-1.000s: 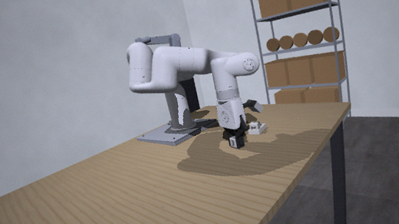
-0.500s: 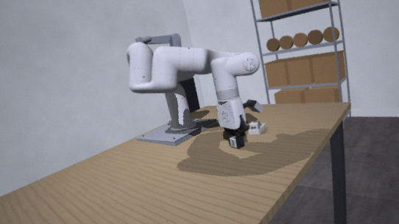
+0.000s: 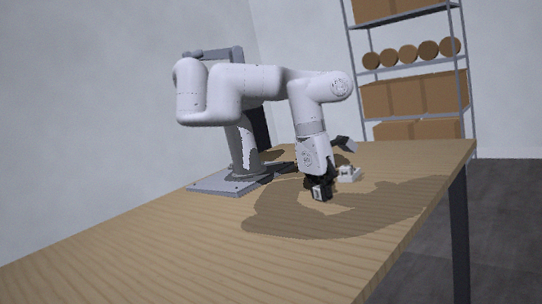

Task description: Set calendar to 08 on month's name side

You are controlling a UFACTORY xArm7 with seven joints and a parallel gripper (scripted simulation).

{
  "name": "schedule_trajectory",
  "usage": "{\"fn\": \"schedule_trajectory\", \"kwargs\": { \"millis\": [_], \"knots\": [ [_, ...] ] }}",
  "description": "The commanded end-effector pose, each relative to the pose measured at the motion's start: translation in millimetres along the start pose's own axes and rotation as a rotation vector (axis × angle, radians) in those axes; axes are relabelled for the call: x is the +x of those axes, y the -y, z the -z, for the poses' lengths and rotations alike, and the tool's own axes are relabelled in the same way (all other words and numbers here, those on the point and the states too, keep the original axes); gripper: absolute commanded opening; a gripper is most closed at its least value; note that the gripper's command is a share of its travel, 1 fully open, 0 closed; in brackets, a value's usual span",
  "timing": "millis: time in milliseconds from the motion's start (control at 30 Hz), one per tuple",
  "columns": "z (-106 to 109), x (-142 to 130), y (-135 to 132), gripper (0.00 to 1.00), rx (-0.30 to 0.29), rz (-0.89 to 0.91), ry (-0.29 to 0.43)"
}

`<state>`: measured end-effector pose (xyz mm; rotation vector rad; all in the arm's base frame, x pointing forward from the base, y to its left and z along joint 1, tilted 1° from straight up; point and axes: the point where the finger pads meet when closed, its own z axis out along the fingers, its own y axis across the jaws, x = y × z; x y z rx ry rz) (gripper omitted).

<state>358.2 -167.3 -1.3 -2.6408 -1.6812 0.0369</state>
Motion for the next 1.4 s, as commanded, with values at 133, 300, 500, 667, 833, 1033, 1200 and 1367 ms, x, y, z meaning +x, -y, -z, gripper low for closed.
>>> {"fn": "schedule_trajectory", "kwargs": {
  "millis": [133,300,500,667,833,1033,1200,1367],
  "knots": [
    [1.4,0.2,-0.9,0.29,-0.003,0.000,0.000],
    [1.4,0.2,-0.9,0.29,-0.003,0.000,0.000],
    [1.3,0.2,-0.9,0.29,-0.003,0.000,0.000],
    [0.9,0.2,-0.9,0.29,-0.003,0.000,0.000],
    [-0.5,0.2,-0.9,0.29,-0.003,0.000,0.000],
    [-2.3,0.2,-0.9,0.29,-0.003,0.000,0.000],
    [-2.9,0.2,-0.9,0.29,-0.003,0.000,0.000],
    [-2.9,0.2,-0.9,0.29,-0.003,0.000,0.000]
  ]
}}
